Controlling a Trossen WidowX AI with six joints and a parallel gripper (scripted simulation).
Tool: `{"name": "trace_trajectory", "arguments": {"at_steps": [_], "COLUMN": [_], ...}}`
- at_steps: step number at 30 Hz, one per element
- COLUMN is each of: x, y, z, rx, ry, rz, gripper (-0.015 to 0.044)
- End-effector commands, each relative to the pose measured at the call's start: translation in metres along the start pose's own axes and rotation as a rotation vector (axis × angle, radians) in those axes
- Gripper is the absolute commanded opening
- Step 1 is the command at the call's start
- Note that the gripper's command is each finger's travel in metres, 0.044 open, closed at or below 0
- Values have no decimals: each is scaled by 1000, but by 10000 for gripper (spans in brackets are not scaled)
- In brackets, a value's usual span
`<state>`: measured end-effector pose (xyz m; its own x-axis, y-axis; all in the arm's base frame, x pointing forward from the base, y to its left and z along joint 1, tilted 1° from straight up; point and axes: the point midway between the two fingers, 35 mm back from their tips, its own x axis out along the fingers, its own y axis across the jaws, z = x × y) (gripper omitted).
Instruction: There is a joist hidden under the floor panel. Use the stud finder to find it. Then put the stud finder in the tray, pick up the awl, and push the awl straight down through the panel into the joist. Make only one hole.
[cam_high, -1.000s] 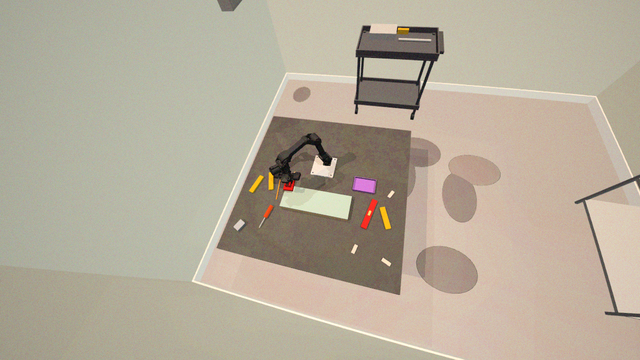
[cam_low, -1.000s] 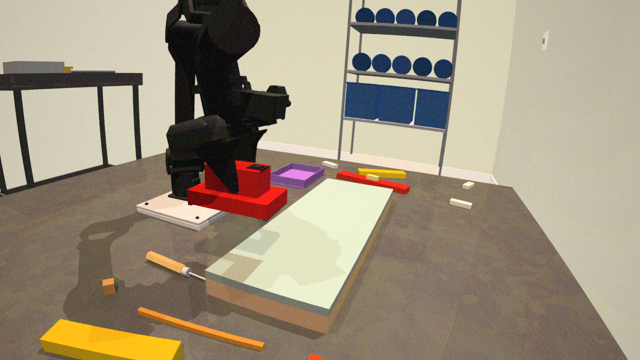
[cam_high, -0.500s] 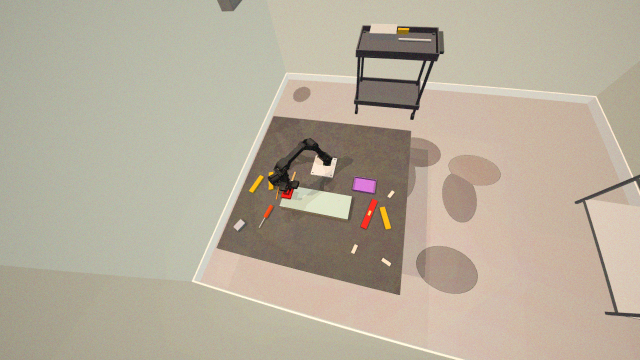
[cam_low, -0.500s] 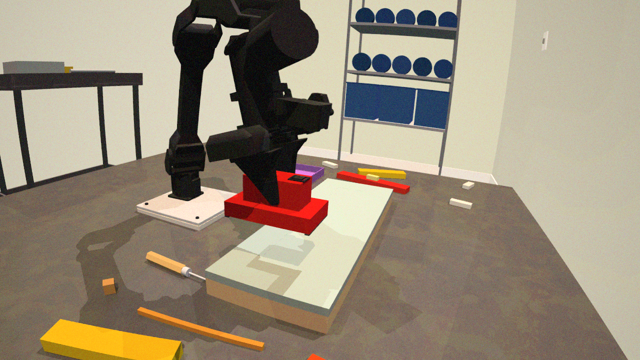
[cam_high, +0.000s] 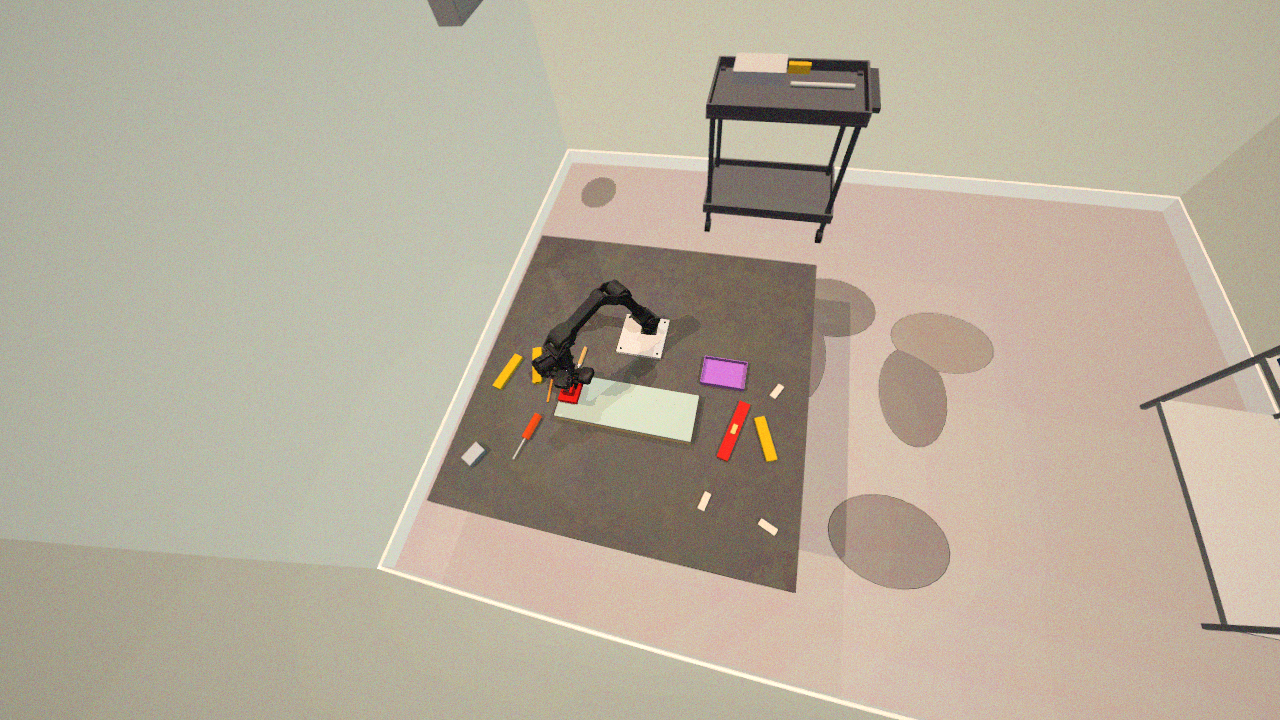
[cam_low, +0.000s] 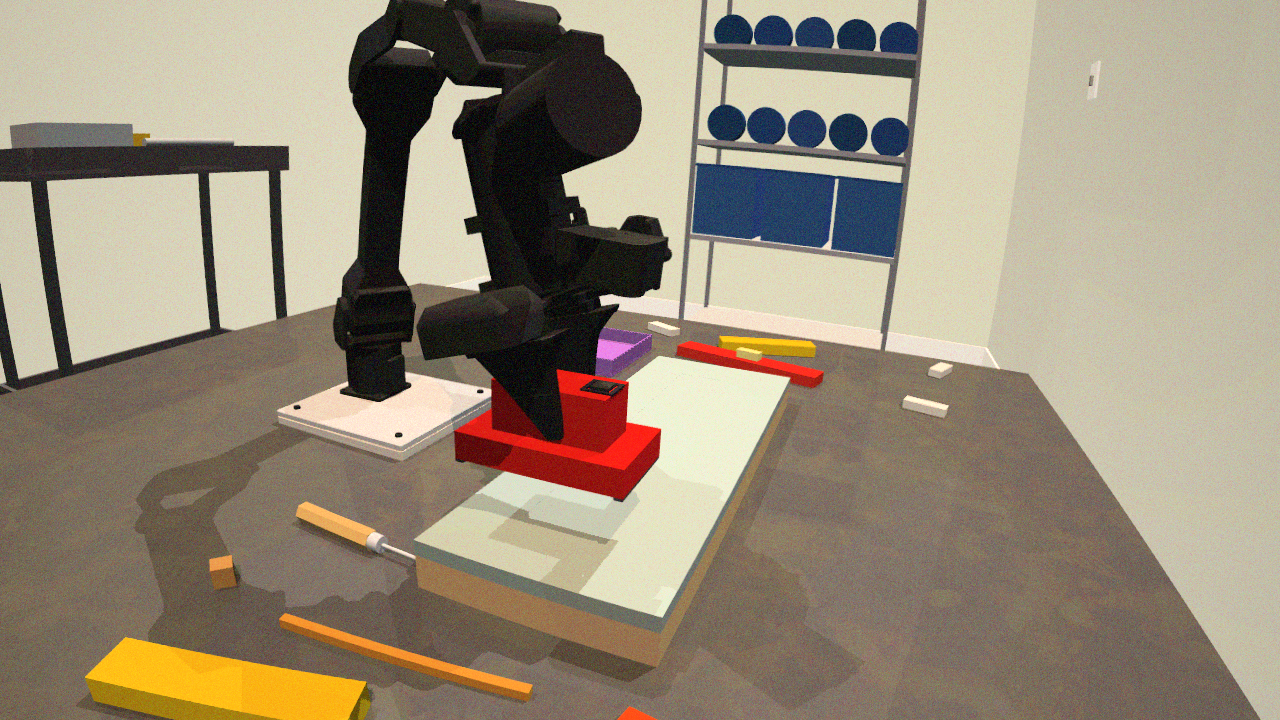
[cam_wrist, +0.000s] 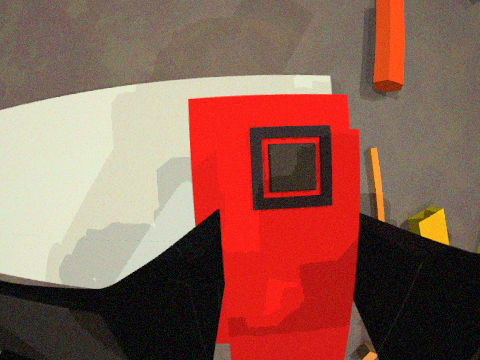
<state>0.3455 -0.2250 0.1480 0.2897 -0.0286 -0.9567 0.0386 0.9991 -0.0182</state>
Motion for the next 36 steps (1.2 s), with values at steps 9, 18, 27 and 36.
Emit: {"name": "trace_trajectory", "arguments": {"at_steps": [9,18,27,36], "x": [16,28,37,49], "y": [-1,-1,0,0], "z": [-4,-8,-11,-15], "rx": [5,5,5,5], "ry": [1,1,1,1], "rz": [-4,-4,-4,-4], "gripper": [0,0,0,0]}}
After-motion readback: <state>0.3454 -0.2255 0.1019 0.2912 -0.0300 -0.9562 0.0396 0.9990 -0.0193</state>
